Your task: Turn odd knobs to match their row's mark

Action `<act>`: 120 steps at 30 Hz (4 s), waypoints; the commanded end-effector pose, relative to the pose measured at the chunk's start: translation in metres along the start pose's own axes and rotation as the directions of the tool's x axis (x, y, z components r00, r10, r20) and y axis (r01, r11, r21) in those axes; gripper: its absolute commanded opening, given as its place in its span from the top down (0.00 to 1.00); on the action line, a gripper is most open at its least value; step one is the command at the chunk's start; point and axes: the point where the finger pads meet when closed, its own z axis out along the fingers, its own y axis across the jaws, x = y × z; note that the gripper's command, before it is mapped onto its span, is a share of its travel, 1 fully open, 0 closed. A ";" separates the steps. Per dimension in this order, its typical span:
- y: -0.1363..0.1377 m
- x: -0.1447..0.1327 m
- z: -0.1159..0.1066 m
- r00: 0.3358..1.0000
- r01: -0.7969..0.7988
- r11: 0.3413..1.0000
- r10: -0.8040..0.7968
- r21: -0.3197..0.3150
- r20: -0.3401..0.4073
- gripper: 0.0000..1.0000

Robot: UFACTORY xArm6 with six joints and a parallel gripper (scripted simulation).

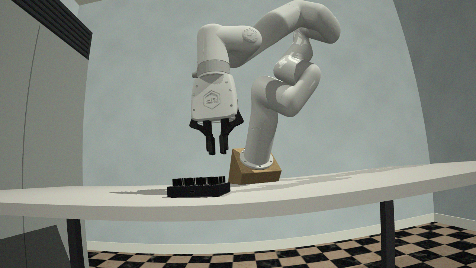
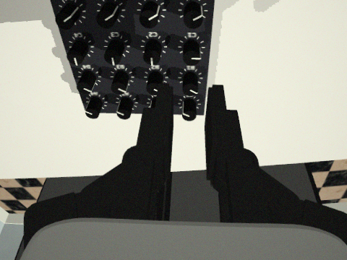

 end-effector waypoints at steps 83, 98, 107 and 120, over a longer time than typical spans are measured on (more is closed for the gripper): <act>0.001 -0.001 0.043 1.000 0.001 1.000 -0.001 0.001 0.002 0.81; 0.001 -0.001 0.043 1.000 0.001 1.000 -0.001 0.001 0.002 0.81; 0.001 -0.001 0.043 1.000 0.001 1.000 -0.001 0.001 0.002 0.81; 0.001 -0.001 0.044 1.000 0.001 1.000 -0.001 0.001 0.002 0.81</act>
